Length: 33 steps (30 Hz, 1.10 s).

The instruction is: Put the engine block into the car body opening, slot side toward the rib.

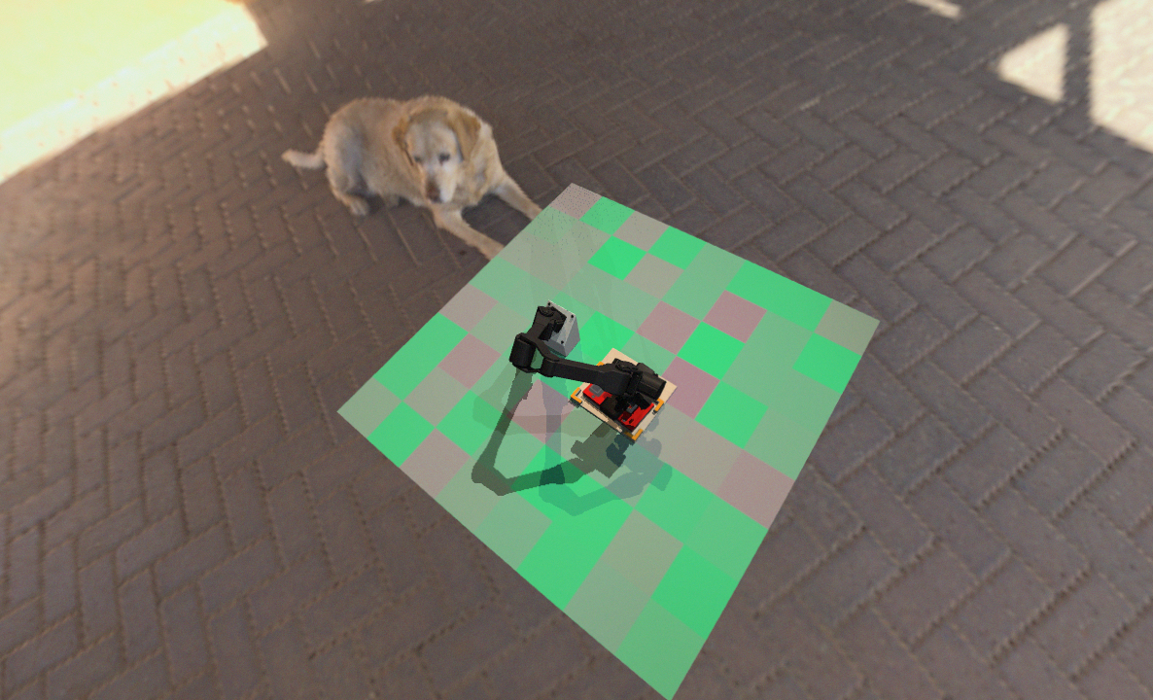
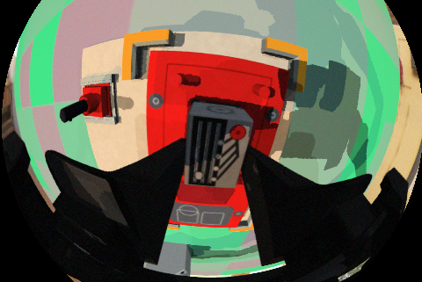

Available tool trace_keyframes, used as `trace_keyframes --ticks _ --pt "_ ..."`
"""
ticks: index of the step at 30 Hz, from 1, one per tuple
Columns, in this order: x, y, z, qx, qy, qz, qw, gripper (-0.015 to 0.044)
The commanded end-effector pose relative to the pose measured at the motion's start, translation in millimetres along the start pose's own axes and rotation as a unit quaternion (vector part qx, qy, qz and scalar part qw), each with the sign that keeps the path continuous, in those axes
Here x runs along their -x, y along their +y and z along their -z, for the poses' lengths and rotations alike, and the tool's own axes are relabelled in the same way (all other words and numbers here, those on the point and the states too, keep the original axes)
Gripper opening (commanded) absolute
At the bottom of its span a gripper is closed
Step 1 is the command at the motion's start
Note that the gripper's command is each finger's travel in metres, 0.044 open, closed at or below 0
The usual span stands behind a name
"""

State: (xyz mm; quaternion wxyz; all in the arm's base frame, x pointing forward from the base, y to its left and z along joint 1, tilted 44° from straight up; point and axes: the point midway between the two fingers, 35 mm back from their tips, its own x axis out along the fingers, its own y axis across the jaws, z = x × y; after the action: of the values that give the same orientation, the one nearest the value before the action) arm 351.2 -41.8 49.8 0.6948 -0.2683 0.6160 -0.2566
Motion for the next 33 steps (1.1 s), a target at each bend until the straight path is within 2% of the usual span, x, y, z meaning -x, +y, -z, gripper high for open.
trace_keyframes --ticks 1,29,33 --pt "-1.6 -0.1 0.4 0.002 0.0 0.002 1.0 0.0158" --pt "-8.7 -0.1 0.6 0.002 0.0 0.002 1.0 0.0158" --pt "-7.3 0.0 0.2 0.0 0.0 0.0 1.0 0.0263"
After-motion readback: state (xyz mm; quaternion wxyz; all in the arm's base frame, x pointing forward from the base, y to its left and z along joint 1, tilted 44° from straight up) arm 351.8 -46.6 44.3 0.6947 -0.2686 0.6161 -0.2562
